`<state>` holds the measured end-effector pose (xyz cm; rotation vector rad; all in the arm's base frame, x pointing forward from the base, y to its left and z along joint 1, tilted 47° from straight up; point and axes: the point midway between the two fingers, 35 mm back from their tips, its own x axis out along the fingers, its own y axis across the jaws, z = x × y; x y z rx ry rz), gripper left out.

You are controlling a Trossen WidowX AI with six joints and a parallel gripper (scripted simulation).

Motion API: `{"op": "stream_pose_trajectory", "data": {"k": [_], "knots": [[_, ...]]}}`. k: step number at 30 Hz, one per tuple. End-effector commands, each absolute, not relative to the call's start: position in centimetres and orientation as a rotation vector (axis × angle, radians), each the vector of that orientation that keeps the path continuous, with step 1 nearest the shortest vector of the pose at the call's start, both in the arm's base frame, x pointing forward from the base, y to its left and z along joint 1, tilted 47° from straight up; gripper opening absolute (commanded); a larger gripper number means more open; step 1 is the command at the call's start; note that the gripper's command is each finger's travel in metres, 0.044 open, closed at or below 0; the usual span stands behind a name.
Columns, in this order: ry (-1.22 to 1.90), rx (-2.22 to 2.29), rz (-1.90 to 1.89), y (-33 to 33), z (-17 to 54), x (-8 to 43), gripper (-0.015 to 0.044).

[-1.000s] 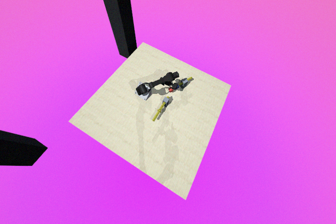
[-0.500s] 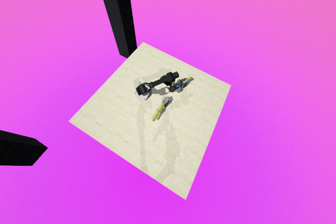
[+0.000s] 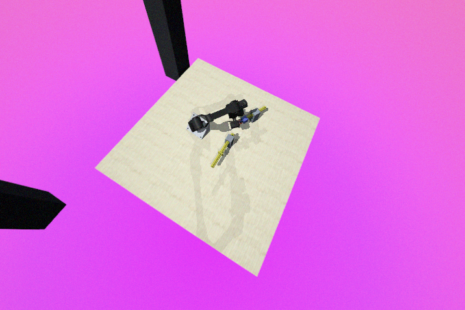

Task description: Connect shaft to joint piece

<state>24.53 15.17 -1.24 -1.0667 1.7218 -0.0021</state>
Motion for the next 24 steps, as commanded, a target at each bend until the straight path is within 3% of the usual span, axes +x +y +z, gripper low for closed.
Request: {"op": "stream_pose_trajectory", "data": {"k": [1, 24], "knots": [[1.696, -0.985, -0.100, 15.08, -1.26, 24.59, 0.0440], [1.488, -0.454, -0.634, 14.89, -1.42, 24.55, 0.0440]]}}
